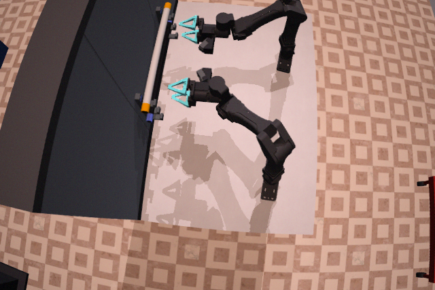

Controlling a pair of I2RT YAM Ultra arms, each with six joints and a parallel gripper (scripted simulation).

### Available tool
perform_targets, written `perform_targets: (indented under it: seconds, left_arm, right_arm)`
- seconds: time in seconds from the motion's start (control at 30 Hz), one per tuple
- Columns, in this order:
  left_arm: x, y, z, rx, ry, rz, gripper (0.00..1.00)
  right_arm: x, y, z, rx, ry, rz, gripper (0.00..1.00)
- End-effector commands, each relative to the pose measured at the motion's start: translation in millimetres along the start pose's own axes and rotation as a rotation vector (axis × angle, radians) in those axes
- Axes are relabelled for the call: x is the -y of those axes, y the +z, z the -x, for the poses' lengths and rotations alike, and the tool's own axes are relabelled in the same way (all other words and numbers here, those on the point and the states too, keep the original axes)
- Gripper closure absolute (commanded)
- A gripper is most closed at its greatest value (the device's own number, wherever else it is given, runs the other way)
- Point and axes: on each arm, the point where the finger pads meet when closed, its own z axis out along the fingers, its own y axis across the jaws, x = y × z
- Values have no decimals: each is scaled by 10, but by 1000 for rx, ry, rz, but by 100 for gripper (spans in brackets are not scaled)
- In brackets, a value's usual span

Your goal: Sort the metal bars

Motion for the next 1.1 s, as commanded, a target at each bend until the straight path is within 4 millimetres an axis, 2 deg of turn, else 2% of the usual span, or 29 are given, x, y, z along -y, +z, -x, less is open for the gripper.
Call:
perform_targets:
  seconds: [0.0,1.07]
  left_arm:
    - [-18,46,-49,-8,-37,30,13]
    - [400,68,-56,-7,-37,30,27]
  right_arm:
    - [-11,7,-2,1,10,-24,14]
    - [-428,29,27,1,10,-24,29]
